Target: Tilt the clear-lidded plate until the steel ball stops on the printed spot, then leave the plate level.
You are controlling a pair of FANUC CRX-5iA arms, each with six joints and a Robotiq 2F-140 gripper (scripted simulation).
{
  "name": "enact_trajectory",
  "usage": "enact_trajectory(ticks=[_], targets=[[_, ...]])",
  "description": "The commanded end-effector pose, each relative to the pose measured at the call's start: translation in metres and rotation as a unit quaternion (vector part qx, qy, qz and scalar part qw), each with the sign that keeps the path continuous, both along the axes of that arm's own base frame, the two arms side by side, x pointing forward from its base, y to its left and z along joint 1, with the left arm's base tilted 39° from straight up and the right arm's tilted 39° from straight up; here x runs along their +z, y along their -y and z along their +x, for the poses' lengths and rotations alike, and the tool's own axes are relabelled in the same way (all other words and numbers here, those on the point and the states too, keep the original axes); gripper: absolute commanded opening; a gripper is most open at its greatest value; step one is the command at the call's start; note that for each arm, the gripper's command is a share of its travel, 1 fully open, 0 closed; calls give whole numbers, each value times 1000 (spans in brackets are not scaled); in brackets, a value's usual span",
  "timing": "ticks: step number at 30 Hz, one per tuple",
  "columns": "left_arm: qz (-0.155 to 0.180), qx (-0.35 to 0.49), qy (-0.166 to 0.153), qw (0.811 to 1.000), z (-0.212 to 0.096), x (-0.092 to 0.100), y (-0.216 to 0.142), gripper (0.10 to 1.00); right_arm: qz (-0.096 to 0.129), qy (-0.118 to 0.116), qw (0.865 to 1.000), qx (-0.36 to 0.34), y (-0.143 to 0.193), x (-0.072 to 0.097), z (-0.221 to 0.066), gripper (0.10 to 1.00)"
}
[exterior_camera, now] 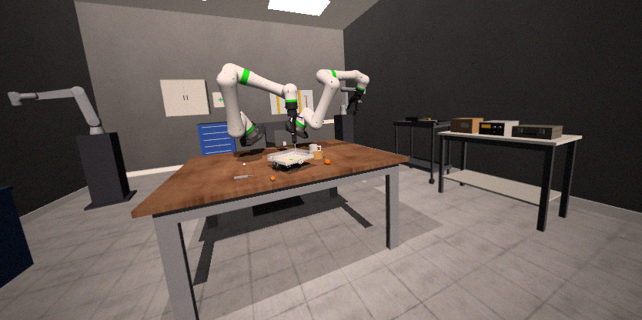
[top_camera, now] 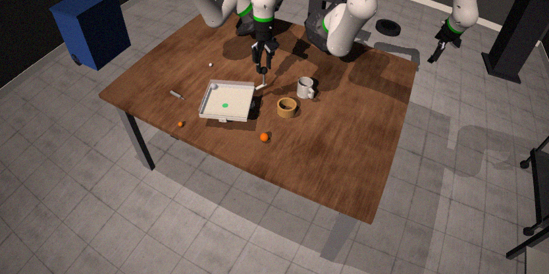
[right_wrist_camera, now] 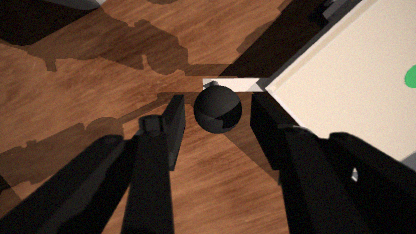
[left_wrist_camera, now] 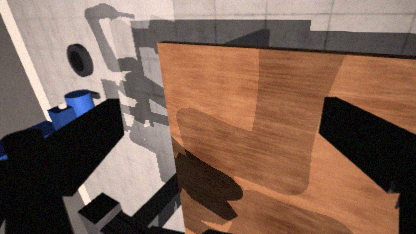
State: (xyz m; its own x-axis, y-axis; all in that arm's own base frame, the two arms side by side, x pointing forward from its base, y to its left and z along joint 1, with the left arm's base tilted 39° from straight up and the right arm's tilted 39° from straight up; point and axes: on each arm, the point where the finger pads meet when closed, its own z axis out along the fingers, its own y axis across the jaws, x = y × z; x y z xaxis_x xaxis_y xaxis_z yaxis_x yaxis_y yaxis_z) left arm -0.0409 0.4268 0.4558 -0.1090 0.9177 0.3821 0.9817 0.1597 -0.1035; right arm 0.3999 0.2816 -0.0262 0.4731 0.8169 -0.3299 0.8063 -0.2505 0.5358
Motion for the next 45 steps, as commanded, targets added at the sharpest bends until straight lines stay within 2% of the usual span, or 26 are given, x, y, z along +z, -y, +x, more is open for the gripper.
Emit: enact_trajectory(ticks=[1, 45], targets=[[1, 0, 0, 1000, 0, 1, 0, 1000, 1, 0, 1000, 1, -1, 0, 0, 424], [1, 0, 0, 1000, 0, 1, 0, 1000, 1, 0, 1000, 1, 16, -25, 12, 424]])
